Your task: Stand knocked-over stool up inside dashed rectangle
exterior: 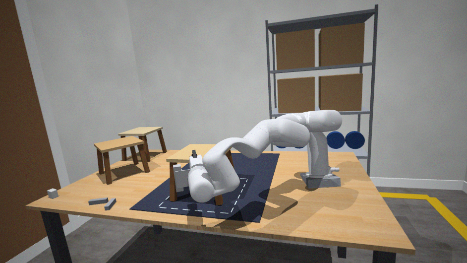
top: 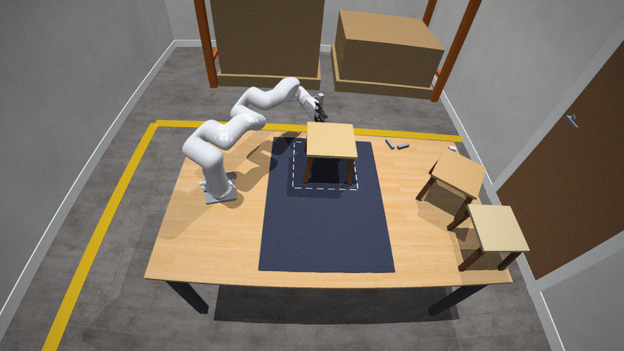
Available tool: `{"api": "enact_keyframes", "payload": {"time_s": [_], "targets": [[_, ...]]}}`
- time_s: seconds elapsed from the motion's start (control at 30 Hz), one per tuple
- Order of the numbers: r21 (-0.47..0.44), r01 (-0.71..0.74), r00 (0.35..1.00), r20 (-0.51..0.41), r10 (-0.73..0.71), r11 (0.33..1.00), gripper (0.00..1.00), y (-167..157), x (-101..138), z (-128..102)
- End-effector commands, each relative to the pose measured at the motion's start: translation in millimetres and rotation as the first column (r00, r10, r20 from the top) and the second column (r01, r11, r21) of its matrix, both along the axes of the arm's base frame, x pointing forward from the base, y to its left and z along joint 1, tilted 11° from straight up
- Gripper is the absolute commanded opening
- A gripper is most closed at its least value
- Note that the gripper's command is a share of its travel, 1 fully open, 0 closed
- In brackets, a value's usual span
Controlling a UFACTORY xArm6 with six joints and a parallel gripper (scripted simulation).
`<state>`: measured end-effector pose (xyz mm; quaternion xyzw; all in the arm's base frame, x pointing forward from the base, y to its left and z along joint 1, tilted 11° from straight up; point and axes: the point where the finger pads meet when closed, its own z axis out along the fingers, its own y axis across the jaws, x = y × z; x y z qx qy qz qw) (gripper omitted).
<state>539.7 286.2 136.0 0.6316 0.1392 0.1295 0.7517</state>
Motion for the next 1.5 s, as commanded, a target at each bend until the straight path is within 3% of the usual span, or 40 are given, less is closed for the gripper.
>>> {"api": "enact_keyframes", "payload": {"time_s": [0.0, 0.4, 0.77, 1.0, 1.47], "targets": [[0.004, 0.000, 1.000, 0.004, 0.000, 1.000, 0.45, 0.7, 0.3, 2.4], [0.004, 0.000, 1.000, 0.004, 0.000, 1.000, 0.45, 2.6, 0.1, 12.2], [0.004, 0.000, 1.000, 0.004, 0.000, 1.000, 0.45, 11.9, -1.0, 61.8], [0.004, 0.000, 1.000, 0.004, 0.000, 1.000, 0.45, 15.1, -1.3, 78.7], [0.004, 0.000, 1.000, 0.004, 0.000, 1.000, 0.45, 15.5, -1.4, 81.0]]}}
